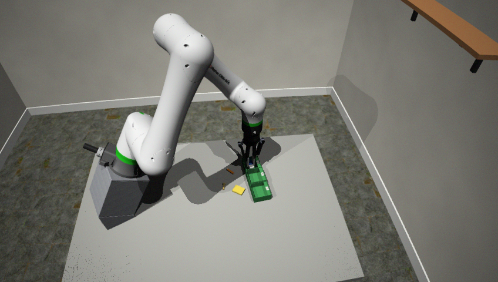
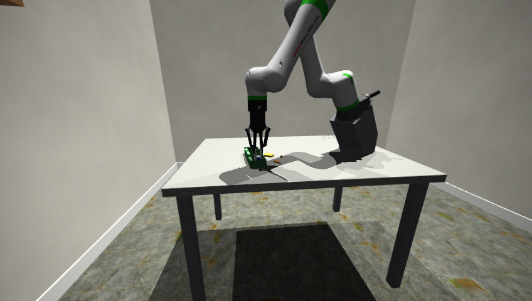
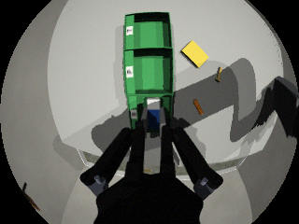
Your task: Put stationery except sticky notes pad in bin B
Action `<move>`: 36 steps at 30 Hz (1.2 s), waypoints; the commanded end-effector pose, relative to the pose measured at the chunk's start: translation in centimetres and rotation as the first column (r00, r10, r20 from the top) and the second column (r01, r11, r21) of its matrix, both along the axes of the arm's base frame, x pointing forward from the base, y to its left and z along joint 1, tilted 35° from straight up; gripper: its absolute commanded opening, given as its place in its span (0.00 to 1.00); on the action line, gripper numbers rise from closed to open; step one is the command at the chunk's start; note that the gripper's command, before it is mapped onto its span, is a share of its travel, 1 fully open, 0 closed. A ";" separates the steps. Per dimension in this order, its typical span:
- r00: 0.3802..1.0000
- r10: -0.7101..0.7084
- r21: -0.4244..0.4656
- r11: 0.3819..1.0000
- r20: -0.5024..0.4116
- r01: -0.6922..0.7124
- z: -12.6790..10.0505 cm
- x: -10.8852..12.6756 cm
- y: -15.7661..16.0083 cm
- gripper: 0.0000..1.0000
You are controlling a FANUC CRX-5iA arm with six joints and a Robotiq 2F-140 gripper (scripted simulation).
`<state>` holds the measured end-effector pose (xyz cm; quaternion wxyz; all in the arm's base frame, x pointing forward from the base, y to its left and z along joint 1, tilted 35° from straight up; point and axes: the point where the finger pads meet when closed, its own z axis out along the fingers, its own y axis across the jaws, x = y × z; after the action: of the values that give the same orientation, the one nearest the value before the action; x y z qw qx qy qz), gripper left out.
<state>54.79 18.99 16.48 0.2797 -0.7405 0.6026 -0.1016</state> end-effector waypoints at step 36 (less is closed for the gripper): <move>1.000 0.000 0.000 1.000 0.000 0.000 0.8 -0.5 -0.4 0.18</move>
<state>54.40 18.71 17.05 0.2797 -0.7405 0.6026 -0.1017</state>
